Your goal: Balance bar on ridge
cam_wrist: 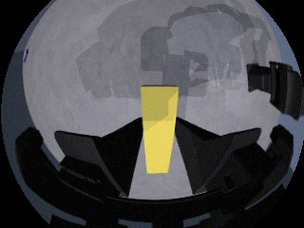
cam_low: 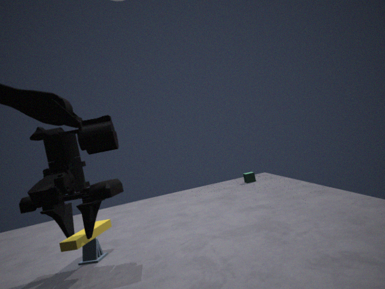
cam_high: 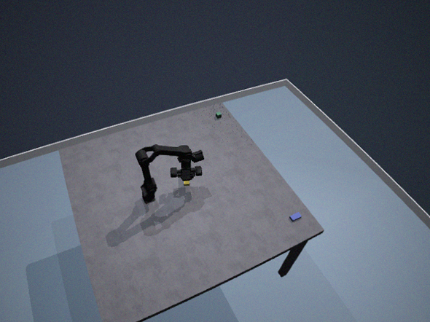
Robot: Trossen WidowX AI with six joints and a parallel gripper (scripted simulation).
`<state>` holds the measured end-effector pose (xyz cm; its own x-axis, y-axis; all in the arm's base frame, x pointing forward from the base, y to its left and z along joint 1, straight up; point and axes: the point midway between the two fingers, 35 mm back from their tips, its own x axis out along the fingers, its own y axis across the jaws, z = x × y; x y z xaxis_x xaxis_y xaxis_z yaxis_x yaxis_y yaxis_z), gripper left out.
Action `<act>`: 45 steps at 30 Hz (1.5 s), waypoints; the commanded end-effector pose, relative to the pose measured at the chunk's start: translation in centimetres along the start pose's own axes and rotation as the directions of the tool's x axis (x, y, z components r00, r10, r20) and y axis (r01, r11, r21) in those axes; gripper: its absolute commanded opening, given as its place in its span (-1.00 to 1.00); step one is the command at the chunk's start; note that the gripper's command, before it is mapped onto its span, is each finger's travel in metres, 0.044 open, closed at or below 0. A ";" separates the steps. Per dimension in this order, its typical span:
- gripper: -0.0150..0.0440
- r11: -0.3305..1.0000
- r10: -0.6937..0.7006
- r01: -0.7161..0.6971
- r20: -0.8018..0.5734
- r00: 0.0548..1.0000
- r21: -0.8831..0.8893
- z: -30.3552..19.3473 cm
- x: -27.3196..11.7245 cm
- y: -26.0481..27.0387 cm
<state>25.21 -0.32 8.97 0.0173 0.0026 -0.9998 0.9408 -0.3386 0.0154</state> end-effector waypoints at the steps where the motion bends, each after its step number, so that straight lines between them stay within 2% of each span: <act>1: 0.08 1.000 0.000 0.000 0.000 1.000 0.000 0.0 0.0 0.0; 34: 0.14 1.000 0.000 0.000 0.000 1.000 0.000 0.0 0.0 0.0; 43: 0.94 1.000 0.000 0.000 0.000 1.000 0.000 0.0 0.0 0.0; 45: 1.00 1.000 0.000 0.000 0.000 1.000 0.000 0.0 0.0 0.0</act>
<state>25.22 -0.32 8.97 0.0177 0.0023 -0.9998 0.9407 -0.3388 0.0158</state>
